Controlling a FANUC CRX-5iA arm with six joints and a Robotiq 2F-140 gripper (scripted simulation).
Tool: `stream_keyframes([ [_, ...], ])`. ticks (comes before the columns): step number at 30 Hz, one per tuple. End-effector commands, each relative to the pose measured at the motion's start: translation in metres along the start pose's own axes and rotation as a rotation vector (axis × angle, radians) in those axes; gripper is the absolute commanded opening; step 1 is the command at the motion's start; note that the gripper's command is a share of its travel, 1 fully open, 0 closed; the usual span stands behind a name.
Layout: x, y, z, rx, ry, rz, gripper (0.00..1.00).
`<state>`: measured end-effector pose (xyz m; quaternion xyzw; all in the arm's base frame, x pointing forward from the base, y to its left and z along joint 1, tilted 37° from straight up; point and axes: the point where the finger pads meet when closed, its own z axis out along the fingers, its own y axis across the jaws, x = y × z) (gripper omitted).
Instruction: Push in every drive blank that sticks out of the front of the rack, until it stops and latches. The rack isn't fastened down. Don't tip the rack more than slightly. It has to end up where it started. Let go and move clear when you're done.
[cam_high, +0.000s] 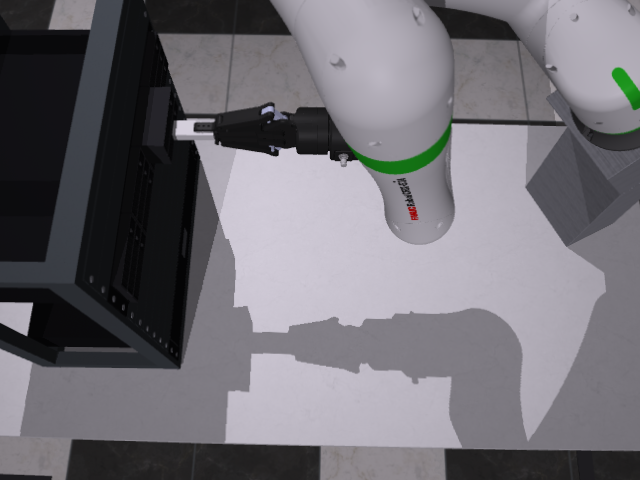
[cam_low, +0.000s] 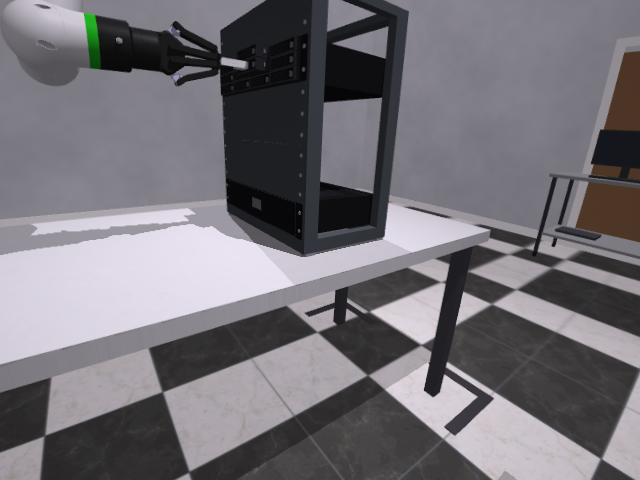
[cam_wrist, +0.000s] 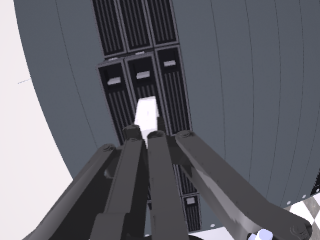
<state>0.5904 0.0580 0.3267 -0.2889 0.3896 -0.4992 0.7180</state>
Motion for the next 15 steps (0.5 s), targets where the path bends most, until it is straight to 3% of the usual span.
stream_keyframes([
  [1, 0.0001, -0.0006, 0.0020, 0.001, 0.000, 0.000, 0.10],
  [15, 0.0001, -0.0006, 0.0059, 0.001, 0.000, 0.000, 0.10],
])
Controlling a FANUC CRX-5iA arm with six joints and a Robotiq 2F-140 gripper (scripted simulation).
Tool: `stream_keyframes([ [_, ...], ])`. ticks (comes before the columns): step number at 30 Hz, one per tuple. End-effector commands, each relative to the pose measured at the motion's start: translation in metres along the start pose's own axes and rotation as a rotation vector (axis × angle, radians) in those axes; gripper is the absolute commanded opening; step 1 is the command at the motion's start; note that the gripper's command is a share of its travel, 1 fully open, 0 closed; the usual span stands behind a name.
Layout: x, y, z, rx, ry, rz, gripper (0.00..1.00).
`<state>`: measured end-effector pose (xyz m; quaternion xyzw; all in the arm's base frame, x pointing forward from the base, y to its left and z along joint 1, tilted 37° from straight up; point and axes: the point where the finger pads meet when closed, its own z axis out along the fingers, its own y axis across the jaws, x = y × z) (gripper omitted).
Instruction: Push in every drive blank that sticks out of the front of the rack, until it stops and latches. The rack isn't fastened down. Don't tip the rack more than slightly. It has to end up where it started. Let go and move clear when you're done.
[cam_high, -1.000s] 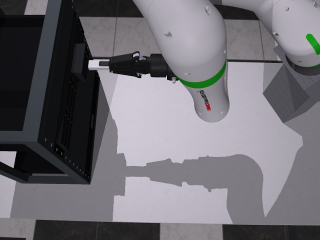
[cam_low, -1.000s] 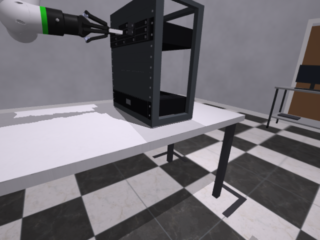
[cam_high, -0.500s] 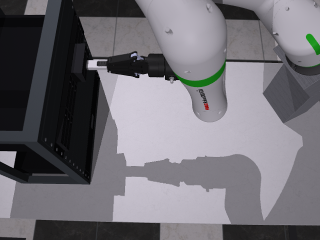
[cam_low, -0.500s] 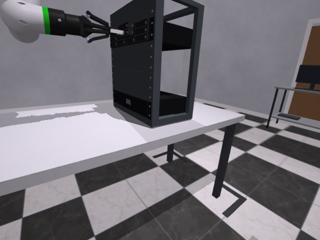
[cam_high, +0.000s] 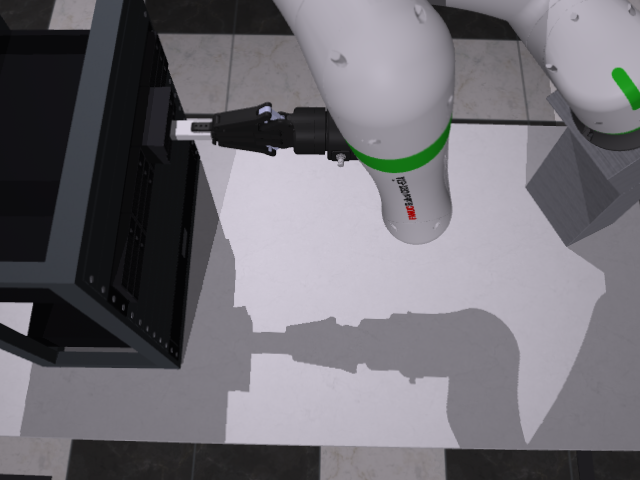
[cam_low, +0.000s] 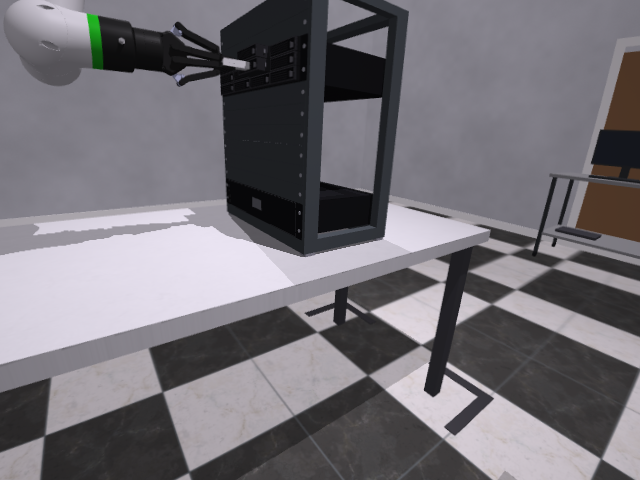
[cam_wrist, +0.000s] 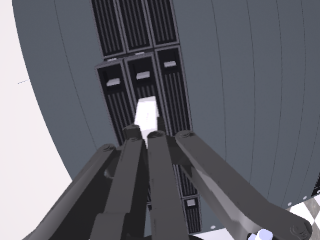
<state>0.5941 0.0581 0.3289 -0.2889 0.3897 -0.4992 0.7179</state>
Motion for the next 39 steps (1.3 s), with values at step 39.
stream_keyframes([
  [39, 0.000, -0.001, 0.020, 0.001, 0.000, 0.000, 0.10],
])
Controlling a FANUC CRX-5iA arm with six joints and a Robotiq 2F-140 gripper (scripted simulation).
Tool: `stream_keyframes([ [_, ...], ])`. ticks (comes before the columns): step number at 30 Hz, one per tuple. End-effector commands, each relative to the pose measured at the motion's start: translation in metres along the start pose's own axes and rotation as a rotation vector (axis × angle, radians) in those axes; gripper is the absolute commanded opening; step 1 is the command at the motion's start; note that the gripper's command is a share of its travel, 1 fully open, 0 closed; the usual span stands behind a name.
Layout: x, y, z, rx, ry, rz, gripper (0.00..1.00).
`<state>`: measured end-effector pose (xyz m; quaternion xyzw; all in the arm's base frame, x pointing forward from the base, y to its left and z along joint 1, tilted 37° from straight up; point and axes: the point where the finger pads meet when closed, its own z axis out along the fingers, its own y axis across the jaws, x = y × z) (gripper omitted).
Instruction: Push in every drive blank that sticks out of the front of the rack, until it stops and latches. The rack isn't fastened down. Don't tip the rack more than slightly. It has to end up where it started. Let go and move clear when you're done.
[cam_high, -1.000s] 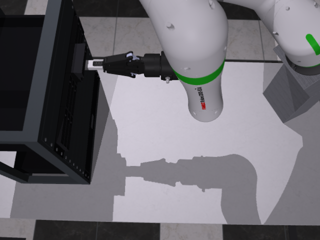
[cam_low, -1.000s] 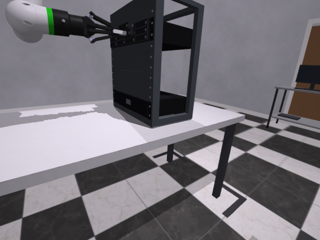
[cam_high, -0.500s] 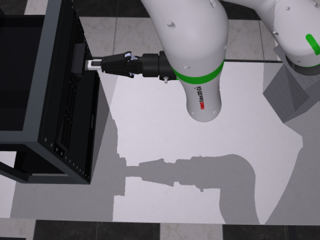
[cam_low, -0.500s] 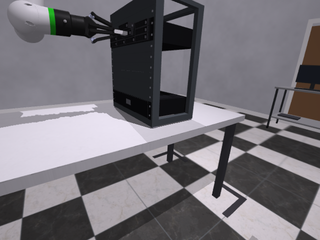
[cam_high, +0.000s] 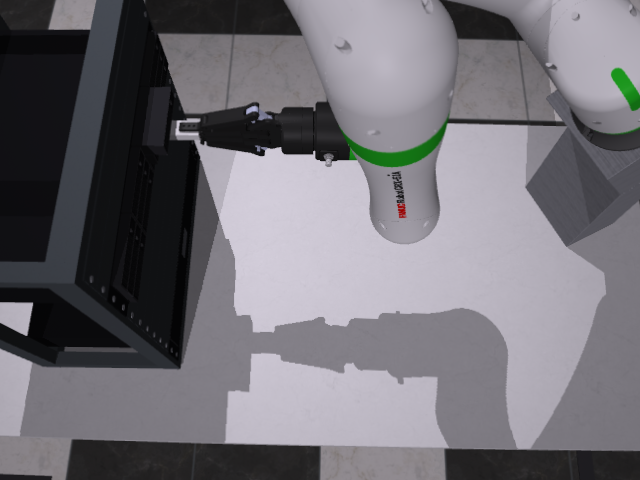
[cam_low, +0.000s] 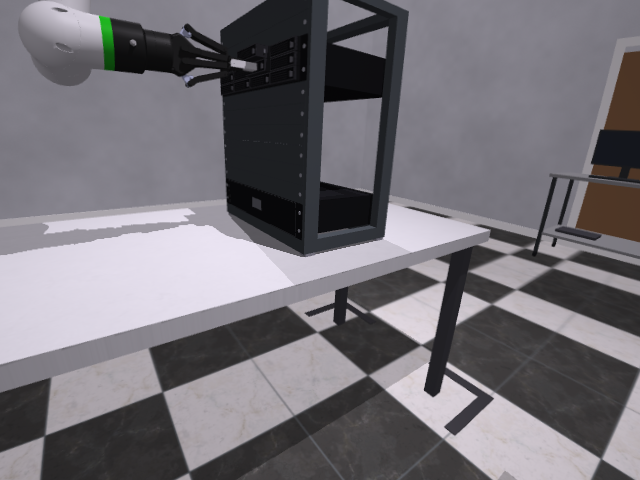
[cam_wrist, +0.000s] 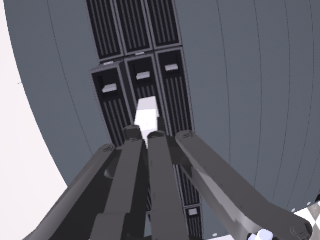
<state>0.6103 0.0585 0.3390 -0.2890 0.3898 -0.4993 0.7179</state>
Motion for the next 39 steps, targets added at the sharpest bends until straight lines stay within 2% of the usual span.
stream_keyframes([
  [1, 0.0000, -0.0007, 0.0011, 0.001, 0.000, 0.000, 0.10],
  [39, -0.0001, -0.0009, 0.0089, 0.001, 0.000, 0.000, 0.10],
])
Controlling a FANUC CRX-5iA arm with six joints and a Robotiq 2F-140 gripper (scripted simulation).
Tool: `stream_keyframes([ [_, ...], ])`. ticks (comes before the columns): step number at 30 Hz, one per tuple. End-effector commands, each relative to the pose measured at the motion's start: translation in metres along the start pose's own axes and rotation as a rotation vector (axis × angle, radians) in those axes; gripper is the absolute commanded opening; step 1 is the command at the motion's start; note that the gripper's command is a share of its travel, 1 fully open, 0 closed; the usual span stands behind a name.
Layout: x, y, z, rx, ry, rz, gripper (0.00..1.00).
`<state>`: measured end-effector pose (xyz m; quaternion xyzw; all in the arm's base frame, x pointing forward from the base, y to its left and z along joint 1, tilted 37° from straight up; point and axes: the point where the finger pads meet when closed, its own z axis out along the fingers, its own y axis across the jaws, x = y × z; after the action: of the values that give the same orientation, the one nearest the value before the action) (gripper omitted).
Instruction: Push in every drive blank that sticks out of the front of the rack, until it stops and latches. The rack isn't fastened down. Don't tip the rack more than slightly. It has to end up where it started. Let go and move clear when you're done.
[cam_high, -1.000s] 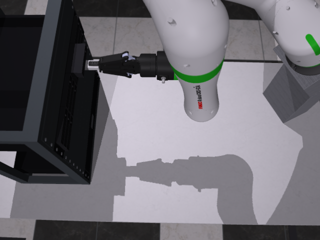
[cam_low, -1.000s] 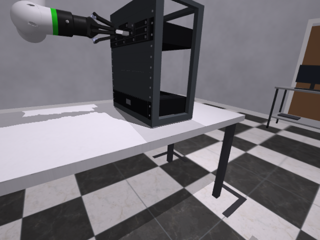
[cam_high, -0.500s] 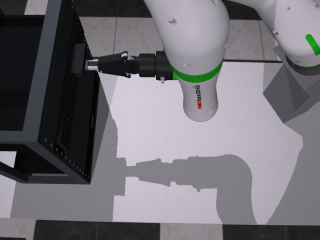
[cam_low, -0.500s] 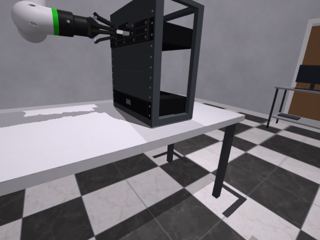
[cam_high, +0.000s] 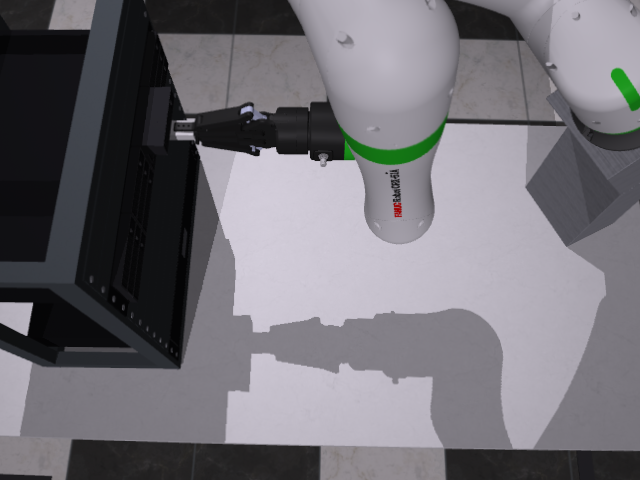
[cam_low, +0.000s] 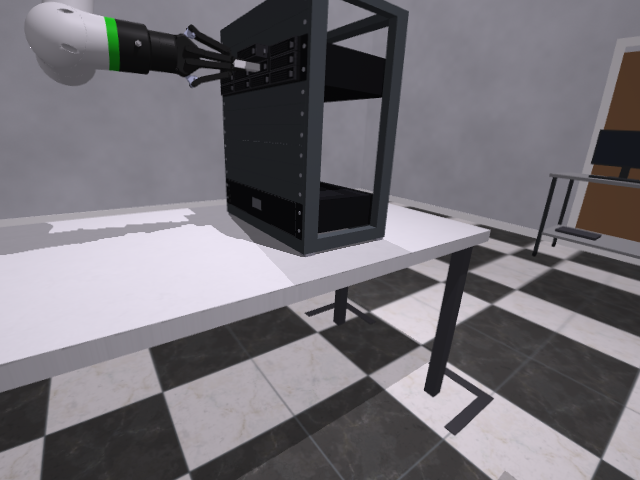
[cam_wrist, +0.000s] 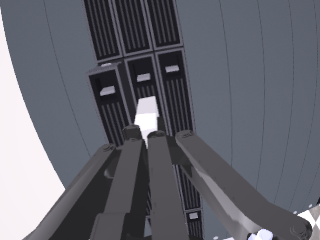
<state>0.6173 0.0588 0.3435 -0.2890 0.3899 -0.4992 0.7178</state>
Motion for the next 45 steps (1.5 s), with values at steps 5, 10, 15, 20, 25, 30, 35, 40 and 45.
stream_keyframes([
  [5, 0.0000, -0.0008, 0.0006, 0.002, 0.000, 0.000, 0.10],
  [10, 0.0000, -0.0008, 0.0008, 0.002, 0.000, 0.000, 0.10],
  [15, 0.0000, -0.0009, 0.0029, 0.002, 0.000, 0.000, 0.10],
  [20, 0.0000, -0.0009, 0.0036, 0.002, 0.000, 0.000, 0.10],
  [25, 0.0000, -0.0009, 0.0036, 0.002, 0.000, 0.000, 0.10],
  [30, 0.0000, -0.0009, 0.0039, 0.002, 0.000, 0.000, 0.10],
  [35, 0.0000, -0.0009, 0.0045, 0.002, 0.000, 0.000, 0.10],
  [40, 0.0000, -0.0009, 0.0045, 0.002, 0.000, 0.000, 0.10],
  [45, 0.0000, -0.0009, 0.0045, 0.002, 0.000, 0.000, 0.10],
])
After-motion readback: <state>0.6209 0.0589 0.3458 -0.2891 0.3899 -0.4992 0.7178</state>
